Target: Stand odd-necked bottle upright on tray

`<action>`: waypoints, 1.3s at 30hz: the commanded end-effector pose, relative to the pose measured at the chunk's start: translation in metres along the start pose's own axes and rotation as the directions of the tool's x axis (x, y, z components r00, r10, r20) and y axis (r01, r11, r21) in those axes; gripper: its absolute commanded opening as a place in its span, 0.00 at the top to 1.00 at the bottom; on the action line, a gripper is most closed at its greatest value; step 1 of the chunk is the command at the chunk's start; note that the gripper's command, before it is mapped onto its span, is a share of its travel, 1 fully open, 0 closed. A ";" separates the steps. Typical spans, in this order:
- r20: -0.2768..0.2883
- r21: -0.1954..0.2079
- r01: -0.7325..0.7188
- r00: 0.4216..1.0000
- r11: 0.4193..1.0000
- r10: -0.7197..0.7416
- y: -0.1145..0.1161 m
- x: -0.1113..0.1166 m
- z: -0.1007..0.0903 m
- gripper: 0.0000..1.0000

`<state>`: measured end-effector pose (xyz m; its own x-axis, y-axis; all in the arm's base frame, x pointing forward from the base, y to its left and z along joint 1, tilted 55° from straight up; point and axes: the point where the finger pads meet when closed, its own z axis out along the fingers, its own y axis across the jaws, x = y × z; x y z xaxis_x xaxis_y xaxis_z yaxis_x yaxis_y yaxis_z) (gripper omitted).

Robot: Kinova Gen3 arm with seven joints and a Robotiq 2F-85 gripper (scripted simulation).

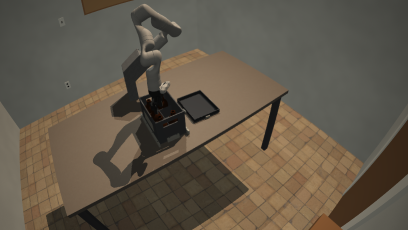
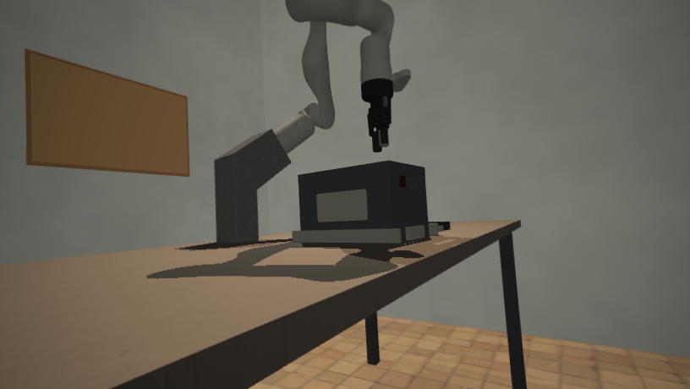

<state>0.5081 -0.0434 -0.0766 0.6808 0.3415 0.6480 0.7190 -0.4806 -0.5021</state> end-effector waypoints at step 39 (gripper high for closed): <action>0.000 0.002 0.000 1.000 1.000 0.000 0.000 0.000 0.027 0.36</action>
<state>0.5120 -0.0202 -0.0926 0.6805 0.3422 0.6479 0.7199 -0.4772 -0.5040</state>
